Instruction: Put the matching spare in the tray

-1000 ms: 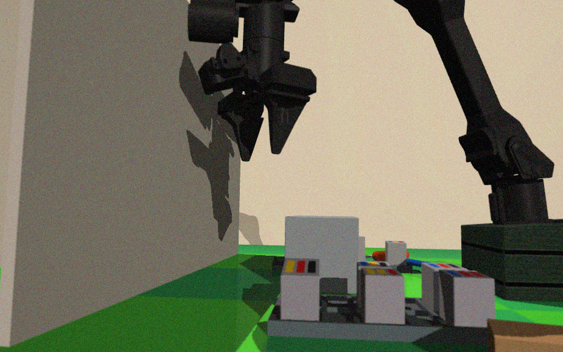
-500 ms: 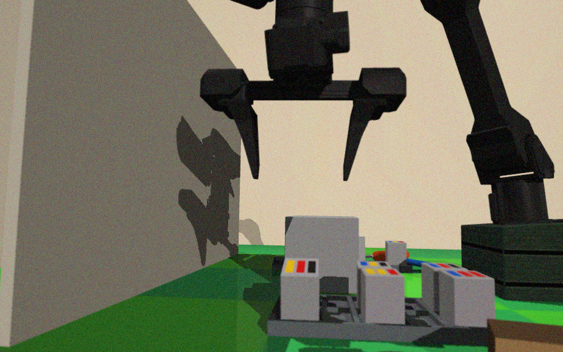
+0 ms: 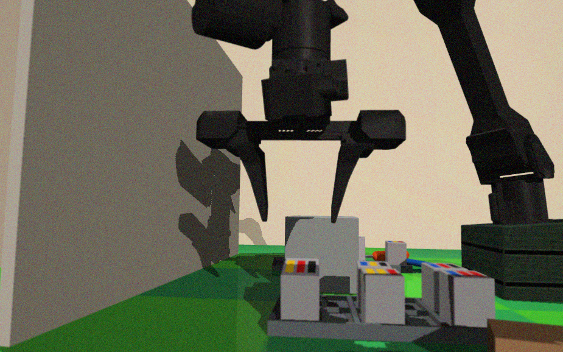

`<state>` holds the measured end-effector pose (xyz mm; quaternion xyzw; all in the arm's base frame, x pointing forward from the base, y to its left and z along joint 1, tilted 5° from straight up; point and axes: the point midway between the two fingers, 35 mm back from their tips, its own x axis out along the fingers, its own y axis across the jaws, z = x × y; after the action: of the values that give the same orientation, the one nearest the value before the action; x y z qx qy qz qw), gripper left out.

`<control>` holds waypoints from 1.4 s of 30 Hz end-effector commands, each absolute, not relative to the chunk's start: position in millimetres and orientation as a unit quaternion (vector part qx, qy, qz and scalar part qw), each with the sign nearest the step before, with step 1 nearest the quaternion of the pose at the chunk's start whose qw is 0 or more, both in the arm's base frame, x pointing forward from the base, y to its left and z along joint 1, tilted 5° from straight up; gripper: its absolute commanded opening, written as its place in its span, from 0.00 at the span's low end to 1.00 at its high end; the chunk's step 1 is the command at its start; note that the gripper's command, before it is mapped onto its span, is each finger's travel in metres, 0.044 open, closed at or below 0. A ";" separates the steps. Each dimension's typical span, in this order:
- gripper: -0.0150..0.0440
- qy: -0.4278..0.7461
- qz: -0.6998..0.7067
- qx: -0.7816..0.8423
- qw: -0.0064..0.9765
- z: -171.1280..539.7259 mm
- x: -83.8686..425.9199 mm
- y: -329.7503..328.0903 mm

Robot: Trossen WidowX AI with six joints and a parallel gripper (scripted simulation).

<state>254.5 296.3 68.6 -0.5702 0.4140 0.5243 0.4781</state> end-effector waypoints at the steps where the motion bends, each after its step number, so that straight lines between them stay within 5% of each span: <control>1: 0.76 0.415 0.524 -0.572 0.475 63.2 254.9 295.7; 42: 0.76 0.415 0.524 -0.572 0.475 -4.3 260.1 295.2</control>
<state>261.2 297.5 3.4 -0.5705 0.4119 0.5238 0.4801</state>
